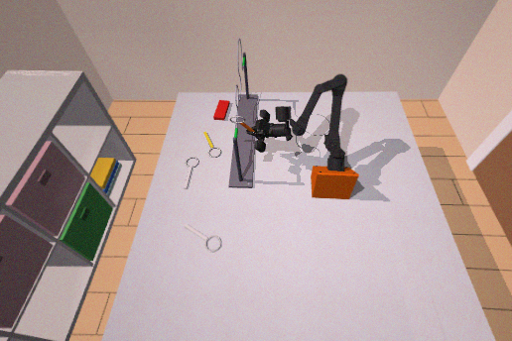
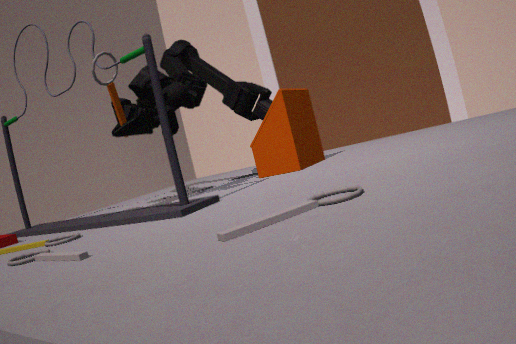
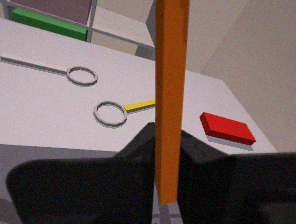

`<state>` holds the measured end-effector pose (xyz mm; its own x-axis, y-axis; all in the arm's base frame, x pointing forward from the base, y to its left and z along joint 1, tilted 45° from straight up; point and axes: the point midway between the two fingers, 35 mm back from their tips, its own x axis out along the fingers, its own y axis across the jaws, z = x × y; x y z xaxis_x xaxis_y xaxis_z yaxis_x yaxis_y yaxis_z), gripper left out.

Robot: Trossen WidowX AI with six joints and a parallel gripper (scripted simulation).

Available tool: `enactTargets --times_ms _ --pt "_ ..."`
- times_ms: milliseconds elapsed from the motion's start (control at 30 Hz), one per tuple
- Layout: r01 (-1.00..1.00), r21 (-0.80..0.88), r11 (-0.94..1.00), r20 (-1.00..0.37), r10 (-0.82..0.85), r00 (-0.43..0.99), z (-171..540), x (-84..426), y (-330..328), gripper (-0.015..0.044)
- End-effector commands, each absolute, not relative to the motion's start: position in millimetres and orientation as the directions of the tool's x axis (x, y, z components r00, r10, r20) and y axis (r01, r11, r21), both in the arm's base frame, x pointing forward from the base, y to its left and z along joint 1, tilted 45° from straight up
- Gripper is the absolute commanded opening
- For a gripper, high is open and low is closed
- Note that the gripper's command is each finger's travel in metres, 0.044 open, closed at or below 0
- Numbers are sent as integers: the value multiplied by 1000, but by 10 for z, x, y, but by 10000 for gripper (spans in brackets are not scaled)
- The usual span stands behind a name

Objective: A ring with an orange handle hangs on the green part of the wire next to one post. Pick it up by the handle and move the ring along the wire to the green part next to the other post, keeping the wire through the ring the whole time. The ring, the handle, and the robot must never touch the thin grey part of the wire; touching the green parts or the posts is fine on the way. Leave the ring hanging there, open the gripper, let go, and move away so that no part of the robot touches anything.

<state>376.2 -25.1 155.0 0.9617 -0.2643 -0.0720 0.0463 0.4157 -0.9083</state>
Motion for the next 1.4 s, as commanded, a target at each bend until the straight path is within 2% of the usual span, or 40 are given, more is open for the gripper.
enactTargets --times_ms 0,467,1367 --pt "31 -867 497 -112 -255 960 1403 3741 -163 -150" --pt "7 -768 640 -183 -230 956 1127 3702 61 -150" --pt "1 -737 675 -200 -219 955 893 3662 289 -150"
